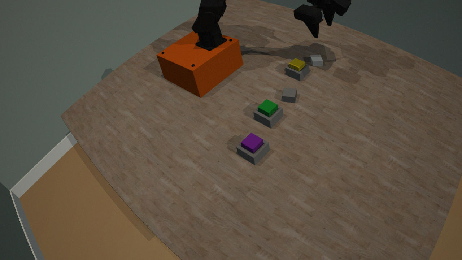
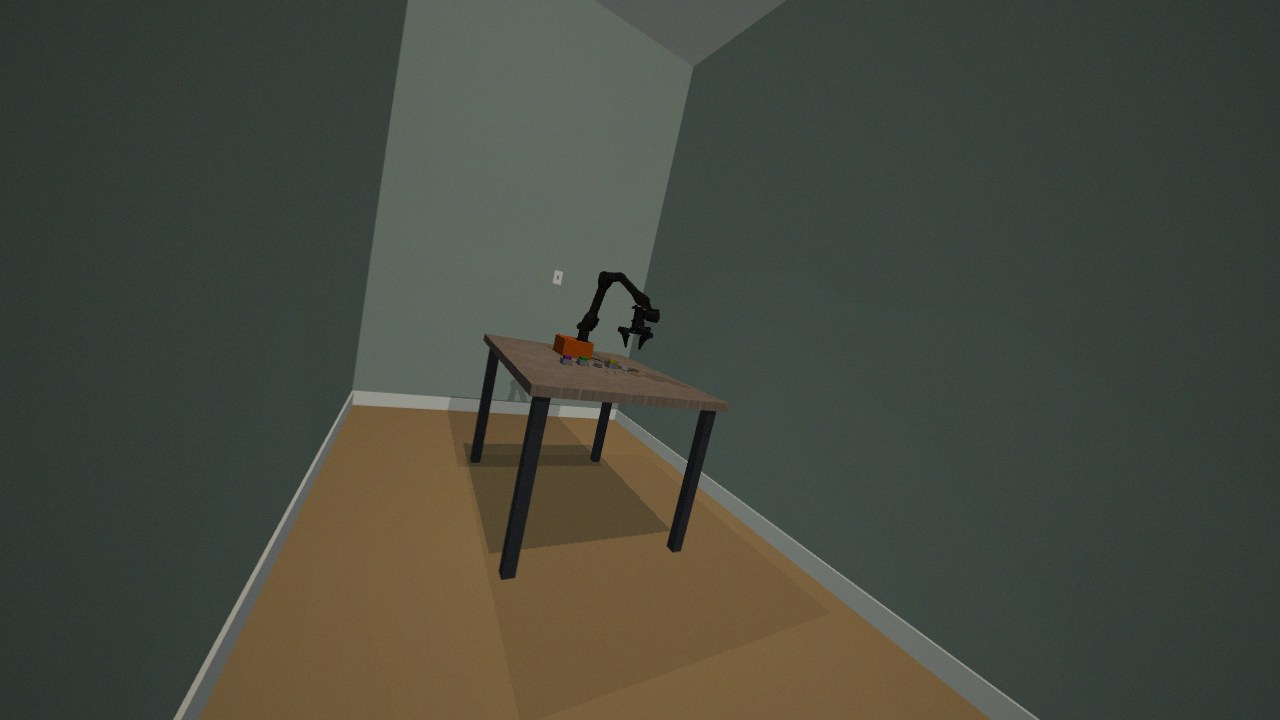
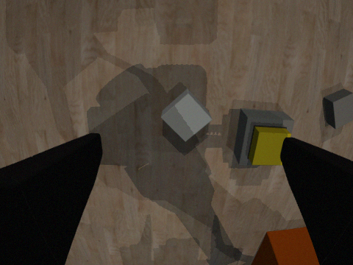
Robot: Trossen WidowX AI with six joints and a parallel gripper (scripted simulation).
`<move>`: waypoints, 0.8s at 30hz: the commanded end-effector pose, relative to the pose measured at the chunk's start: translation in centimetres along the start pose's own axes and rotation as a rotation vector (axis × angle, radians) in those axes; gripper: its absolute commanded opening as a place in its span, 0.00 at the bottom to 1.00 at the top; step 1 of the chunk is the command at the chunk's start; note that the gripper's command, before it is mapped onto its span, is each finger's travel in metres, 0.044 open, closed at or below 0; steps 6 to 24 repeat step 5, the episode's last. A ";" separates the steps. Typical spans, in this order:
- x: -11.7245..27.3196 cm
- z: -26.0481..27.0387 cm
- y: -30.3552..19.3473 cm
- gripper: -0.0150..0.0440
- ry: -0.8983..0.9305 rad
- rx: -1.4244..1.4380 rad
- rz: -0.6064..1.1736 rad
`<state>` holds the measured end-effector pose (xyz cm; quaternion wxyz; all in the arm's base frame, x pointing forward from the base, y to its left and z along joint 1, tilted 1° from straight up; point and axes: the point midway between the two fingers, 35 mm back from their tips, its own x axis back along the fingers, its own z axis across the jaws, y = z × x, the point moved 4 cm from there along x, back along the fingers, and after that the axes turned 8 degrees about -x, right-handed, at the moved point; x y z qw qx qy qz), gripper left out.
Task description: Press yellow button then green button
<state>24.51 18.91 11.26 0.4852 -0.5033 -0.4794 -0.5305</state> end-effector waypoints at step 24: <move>0.5 2.1 -1.4 0.93 -0.004 -0.025 0.005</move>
